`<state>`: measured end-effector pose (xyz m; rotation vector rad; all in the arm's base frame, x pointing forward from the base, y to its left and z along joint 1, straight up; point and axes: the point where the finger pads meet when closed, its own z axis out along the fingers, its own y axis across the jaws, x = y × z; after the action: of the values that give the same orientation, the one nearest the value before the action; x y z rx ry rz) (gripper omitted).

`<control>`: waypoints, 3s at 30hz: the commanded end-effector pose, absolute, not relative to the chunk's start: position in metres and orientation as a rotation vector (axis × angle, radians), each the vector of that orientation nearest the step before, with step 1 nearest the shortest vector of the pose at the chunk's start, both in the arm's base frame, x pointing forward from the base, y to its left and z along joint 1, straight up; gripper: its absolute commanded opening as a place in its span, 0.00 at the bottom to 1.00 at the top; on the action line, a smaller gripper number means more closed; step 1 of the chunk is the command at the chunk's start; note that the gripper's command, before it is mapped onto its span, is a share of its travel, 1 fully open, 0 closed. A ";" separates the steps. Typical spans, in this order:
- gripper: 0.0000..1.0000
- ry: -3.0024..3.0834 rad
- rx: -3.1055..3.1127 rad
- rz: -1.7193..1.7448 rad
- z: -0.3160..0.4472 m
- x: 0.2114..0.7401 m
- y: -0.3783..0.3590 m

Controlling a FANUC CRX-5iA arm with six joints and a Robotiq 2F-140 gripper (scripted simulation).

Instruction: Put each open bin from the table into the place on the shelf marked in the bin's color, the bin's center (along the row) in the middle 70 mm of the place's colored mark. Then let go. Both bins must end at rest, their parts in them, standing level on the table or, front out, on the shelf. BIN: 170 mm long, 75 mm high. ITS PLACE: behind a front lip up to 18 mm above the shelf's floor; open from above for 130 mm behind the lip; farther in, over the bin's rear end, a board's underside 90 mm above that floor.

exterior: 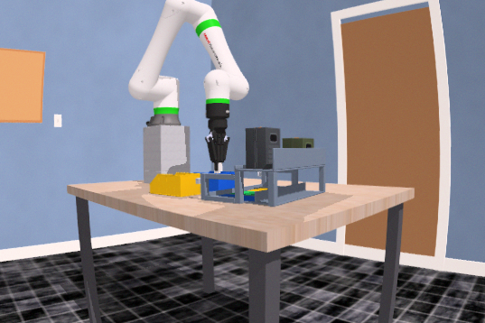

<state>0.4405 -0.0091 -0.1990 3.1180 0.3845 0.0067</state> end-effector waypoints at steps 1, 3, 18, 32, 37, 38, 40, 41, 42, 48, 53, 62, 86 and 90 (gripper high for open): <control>0.00 0.384 3.118 0.007 -0.199 0.441 -0.009; 0.15 0.384 3.118 0.007 -0.199 0.441 -0.009; 0.15 0.384 3.118 0.007 -0.199 0.441 -0.009; 0.15 0.384 3.118 0.007 -0.199 0.441 -0.009; 0.15 0.384 3.118 0.007 -0.199 0.441 -0.009; 0.15 0.384 3.118 0.007 -0.199 0.441 -0.009; 0.15 0.384 3.118 0.007 -0.199 0.441 -0.009; 0.15 0.384 3.118 0.007 -0.199 0.441 -0.009; 0.15 0.384 3.118 0.007 -0.199 0.441 -0.009; 0.15 0.384 3.118 0.007 -0.199 0.441 -0.009; 0.15 0.384 3.118 0.007 -0.199 0.441 -0.009; 0.15 0.384 3.118 0.007 -0.196 0.441 -0.009; 0.15 0.384 3.118 0.007 -0.177 0.441 -0.009; 0.15 0.384 3.118 0.007 -0.170 0.441 -0.009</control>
<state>0.4404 -0.0091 -0.1748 3.1179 0.3845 0.0068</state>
